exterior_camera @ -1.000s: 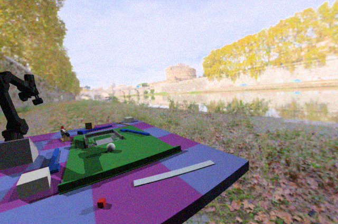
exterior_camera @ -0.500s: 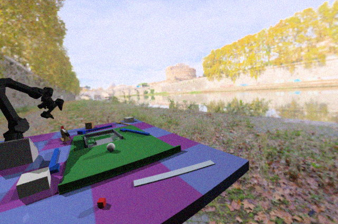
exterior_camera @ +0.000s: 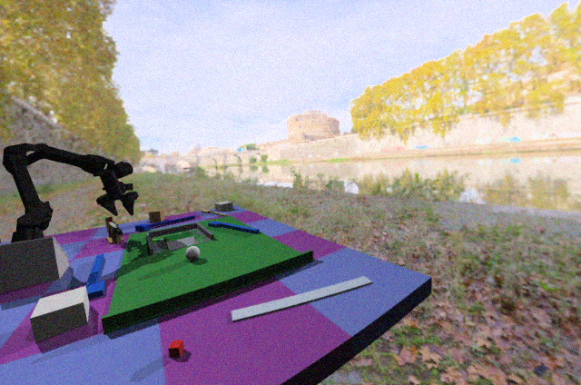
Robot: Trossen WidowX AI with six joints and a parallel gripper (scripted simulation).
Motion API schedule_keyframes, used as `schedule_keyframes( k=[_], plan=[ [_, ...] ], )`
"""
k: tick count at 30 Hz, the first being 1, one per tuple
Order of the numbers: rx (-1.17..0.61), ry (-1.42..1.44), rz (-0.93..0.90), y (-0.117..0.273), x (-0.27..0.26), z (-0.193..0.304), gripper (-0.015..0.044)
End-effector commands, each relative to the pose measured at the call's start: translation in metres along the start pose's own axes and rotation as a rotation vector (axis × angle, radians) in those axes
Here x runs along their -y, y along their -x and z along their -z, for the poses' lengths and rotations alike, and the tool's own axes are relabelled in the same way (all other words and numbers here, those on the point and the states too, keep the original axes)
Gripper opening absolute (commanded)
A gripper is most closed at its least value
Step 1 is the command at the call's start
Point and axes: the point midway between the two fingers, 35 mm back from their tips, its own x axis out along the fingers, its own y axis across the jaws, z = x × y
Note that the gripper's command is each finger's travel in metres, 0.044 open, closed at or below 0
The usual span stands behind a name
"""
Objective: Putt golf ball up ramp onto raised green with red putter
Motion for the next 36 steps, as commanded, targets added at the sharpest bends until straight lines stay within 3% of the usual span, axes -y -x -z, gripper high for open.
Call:
schedule_keyframes(
  k=[1, 8, 10, 22, 36],
  plan=[
    [-0.118, -0.533, 0.008, -0.002, 0.036, 0.032, 0.044],
    [-0.313, -1.845, 0.029, 0.017, 0.082, 0.088, 0.044],
    [-0.348, -2.098, 0.024, 0.022, 0.088, 0.095, 0.044],
    [-0.353, -2.13, 0.023, 0.022, 0.088, 0.096, 0.044],
    [-0.353, -2.129, 0.021, -0.016, 0.087, 0.107, 0.044]
  ],
)
